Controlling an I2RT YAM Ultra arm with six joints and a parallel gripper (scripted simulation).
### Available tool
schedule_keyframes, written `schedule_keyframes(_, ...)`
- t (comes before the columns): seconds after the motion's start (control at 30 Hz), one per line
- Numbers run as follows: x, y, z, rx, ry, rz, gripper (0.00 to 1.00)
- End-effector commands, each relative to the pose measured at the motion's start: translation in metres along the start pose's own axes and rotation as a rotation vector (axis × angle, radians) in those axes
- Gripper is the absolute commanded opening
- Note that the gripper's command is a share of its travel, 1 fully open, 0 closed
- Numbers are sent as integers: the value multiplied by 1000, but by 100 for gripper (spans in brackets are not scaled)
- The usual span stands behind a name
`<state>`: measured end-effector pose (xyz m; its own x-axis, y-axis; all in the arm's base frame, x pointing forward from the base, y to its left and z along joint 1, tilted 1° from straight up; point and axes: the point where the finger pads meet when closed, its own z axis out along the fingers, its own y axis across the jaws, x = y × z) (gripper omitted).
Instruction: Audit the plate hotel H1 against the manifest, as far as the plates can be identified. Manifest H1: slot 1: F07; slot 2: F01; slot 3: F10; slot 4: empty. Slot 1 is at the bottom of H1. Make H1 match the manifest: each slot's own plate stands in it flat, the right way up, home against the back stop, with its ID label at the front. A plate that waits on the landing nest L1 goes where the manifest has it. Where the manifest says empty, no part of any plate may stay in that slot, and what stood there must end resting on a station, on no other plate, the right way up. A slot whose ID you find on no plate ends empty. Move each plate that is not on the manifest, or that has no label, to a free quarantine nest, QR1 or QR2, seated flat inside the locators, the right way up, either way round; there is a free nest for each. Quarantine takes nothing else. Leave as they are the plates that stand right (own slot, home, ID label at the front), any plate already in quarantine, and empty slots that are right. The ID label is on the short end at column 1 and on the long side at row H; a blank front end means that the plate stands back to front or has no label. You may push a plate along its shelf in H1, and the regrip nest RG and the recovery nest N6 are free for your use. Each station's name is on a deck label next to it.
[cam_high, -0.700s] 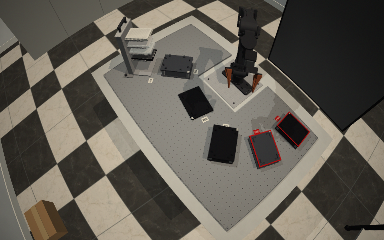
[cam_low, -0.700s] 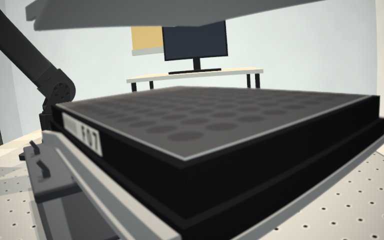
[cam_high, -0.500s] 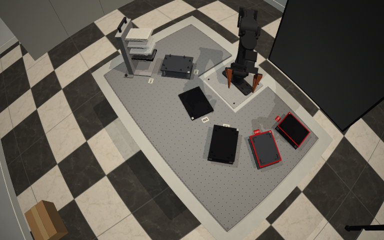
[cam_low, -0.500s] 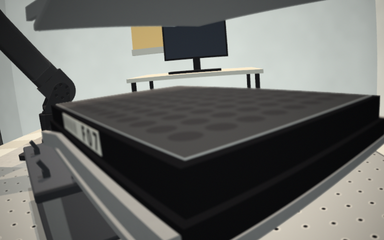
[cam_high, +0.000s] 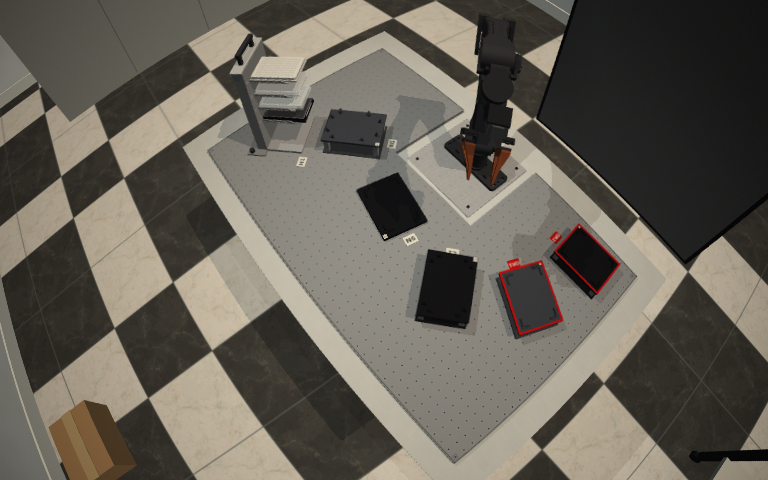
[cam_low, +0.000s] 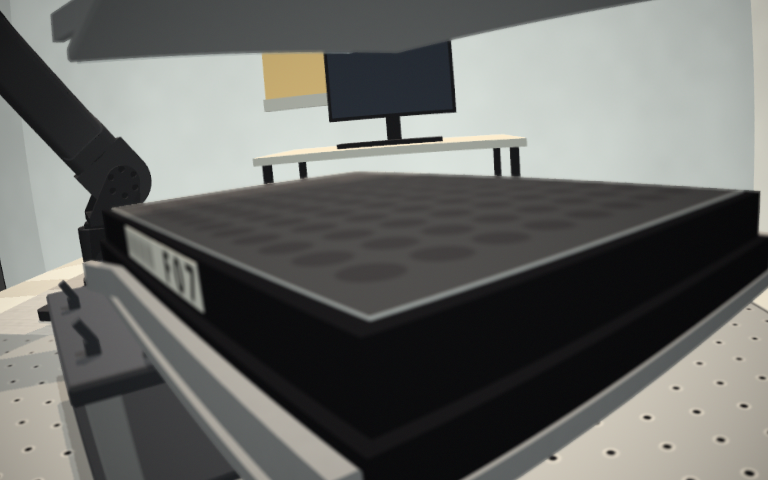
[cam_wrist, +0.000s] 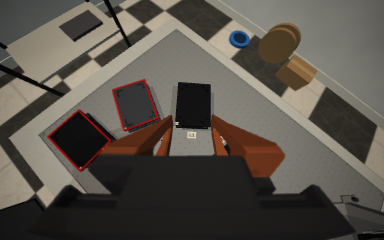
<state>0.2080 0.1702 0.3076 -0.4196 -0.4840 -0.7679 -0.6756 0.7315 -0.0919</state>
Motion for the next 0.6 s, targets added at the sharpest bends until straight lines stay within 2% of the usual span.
schedule_keyframes(0.0,2,-10,1,50,54,60,0)
schedule_keyframes(0.03,4,-14,3,53,54,63,0)
schedule_keyframes(0.07,18,-14,3,53,61,63,0)
schedule_keyframes(0.1,20,-14,4,40,60,53,0)
schedule_keyframes(0.13,13,-19,4,63,69,78,0)
schedule_keyframes(0.27,22,-27,10,104,152,139,0)
schedule_keyframes(0.3,24,-29,11,105,154,141,0)
schedule_keyframes(0.33,38,-29,13,99,169,141,0)
schedule_keyframes(0.4,38,-29,13,99,169,141,0)
schedule_keyframes(0.43,34,-30,13,94,135,129,0)
schedule_keyframes(0.47,30,-33,9,107,154,157,0)
schedule_keyframes(0.5,35,-37,15,123,193,173,0)
schedule_keyframes(0.57,40,-40,17,142,231,205,0)
